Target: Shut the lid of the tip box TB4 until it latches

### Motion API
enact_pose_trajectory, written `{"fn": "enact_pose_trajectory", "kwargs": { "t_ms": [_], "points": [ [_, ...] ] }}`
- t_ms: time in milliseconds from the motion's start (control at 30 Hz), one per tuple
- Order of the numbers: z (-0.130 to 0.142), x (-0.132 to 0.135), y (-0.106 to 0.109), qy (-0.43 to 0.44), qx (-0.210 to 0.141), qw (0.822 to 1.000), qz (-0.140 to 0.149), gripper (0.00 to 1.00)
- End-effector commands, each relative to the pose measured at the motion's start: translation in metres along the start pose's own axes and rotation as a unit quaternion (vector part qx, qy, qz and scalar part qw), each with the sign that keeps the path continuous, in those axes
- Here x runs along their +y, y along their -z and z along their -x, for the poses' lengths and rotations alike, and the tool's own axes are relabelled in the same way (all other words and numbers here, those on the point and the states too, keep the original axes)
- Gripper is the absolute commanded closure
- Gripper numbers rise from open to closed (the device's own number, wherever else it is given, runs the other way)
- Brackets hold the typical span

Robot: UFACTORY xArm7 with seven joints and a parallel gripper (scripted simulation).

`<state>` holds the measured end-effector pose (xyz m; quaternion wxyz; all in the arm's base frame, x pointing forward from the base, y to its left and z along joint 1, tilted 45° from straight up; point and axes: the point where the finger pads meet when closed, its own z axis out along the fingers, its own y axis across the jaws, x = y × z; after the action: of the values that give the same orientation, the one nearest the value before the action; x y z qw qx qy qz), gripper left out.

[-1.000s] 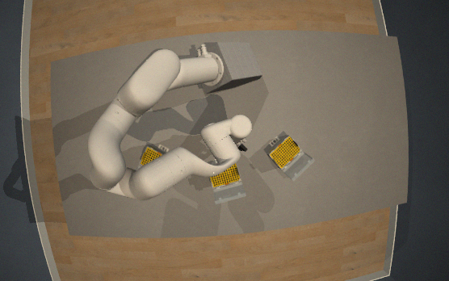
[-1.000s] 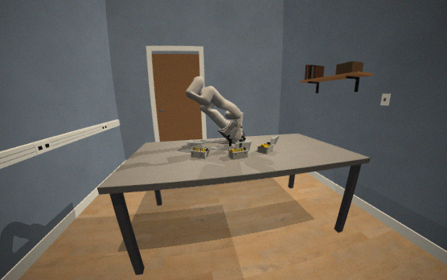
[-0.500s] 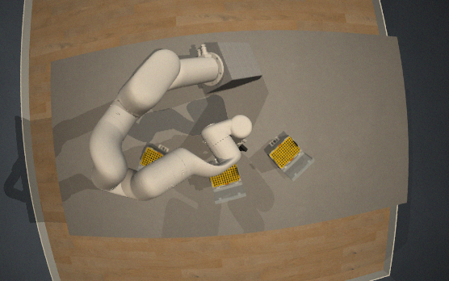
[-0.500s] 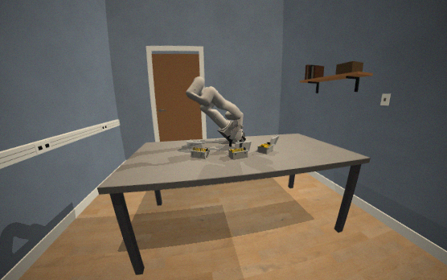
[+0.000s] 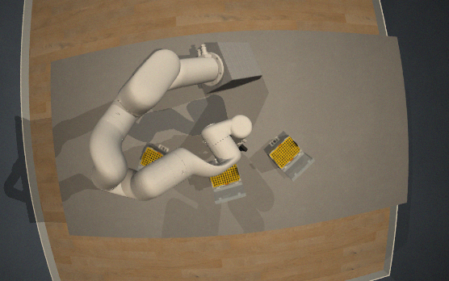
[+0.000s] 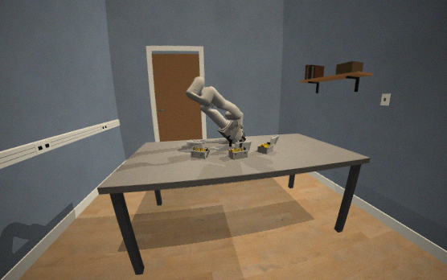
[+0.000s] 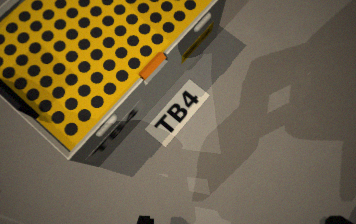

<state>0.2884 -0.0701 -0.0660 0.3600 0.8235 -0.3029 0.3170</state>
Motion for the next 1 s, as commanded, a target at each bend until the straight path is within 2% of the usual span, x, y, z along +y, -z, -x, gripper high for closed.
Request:
{"fn": "enact_pose_trajectory", "kwargs": {
  "t_ms": [0, 800, 967],
  "points": [
    [0.000, -0.001, 0.001, 0.000, 0.000, 1.000, -0.002, 0.00],
    [0.000, -0.001, 0.001, 0.000, 0.000, 1.000, -0.002, 0.00],
    [-0.007, -0.001, 0.025, 0.000, 0.000, 1.000, -0.002, 0.00]
  ]
}}
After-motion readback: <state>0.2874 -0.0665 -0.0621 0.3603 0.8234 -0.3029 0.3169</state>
